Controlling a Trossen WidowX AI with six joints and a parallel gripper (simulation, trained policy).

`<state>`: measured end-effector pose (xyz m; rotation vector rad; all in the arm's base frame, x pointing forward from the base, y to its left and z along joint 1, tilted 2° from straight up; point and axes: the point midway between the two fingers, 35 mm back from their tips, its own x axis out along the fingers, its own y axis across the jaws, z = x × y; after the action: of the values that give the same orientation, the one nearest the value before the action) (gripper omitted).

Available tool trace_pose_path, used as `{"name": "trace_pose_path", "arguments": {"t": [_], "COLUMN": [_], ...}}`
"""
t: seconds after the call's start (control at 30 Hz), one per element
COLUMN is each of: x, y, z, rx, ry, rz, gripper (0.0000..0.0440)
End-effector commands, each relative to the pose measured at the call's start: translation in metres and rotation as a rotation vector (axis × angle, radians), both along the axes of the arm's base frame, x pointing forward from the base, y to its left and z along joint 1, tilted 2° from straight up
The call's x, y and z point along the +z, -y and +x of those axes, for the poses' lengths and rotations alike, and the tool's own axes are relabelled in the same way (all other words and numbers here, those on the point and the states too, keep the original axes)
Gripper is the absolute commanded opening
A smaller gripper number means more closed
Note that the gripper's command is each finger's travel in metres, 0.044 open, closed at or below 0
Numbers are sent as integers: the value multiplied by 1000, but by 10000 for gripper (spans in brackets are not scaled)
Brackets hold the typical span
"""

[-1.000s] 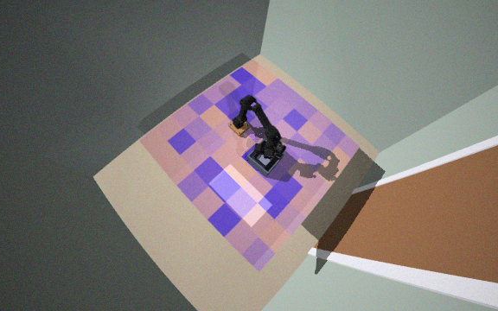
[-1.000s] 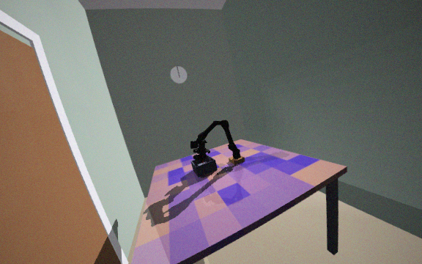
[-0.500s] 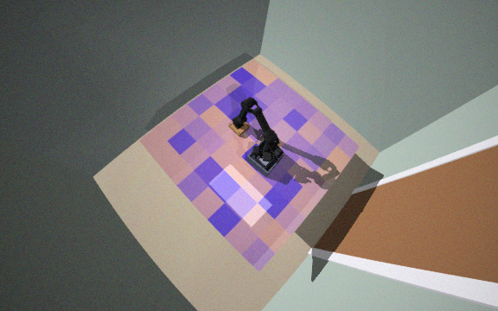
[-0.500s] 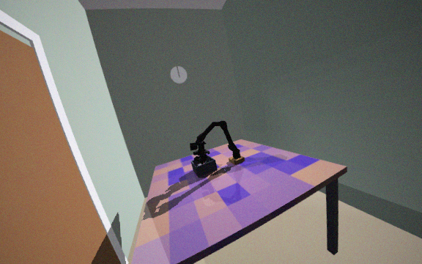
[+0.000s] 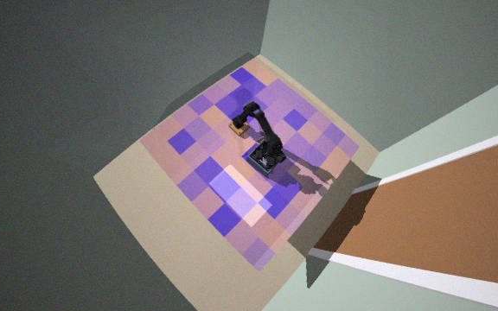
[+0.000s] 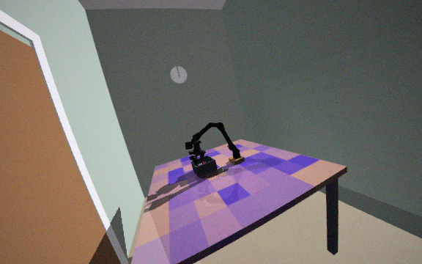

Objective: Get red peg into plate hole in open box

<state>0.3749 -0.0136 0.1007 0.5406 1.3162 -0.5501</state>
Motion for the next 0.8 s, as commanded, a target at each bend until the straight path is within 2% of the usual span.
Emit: {"name": "trace_pose_path", "arguments": {"t": [0.0, 0.57, 0.77], "x": [5, 47, 54], "y": [-3, -34, -35], "z": [10, 53, 59], "rx": [4, 72, 77], "ry": [-3, 83, 103], "rz": [32, 141, 139], "gripper": [440, 440, 440]}}
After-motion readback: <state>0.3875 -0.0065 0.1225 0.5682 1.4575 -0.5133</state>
